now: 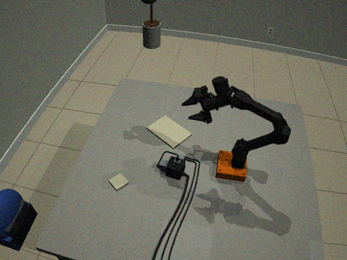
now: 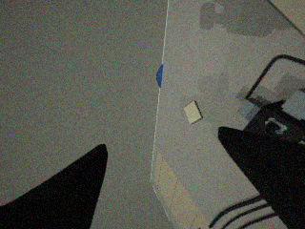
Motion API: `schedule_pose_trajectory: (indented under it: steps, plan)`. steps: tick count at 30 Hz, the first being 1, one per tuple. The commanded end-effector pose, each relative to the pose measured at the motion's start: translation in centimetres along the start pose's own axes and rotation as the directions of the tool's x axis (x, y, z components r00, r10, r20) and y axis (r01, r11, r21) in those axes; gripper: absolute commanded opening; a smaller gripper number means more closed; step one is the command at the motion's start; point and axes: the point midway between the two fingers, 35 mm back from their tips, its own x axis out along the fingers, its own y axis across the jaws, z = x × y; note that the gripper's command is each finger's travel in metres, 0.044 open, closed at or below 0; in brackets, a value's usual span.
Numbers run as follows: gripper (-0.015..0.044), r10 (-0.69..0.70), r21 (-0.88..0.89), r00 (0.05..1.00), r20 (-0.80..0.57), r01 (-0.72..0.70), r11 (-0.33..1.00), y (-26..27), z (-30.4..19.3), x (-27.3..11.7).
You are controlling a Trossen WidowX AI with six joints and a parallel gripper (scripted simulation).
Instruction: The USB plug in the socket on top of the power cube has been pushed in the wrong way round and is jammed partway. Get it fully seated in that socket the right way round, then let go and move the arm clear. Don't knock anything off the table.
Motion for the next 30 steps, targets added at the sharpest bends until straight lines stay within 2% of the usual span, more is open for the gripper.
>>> schedule_pose_trajectory:
  steps: [1, 7, 13, 19, 24, 26, 30]
  plan:
    - [0.0440, -0.364, -0.717, 0.927, -0.091, 0.193, 0.670, -3.9, -1.0, 6.2]
    - [0.0440, -0.529, -0.936, 0.840, -0.122, 0.079, 0.342, -6.2, -2.2, 8.6]
    - [0.0440, -0.679, -0.984, 0.722, -0.136, -0.177, 0.009, -8.8, -3.7, 10.5]
    - [0.0440, -0.808, -0.824, 0.576, -0.123, -0.514, -0.241, -11.4, -5.4, 11.9]
    - [0.0440, -0.896, -0.538, 0.436, -0.085, -0.777, -0.327, -13.6, -6.9, 12.7]
    - [0.0440, -0.911, -0.442, 0.406, -0.074, -0.832, -0.335, -14.1, -7.2, 12.8]
    - [0.0440, -0.914, -0.424, 0.400, -0.072, -0.841, -0.335, -14.4, -7.1, 12.4]
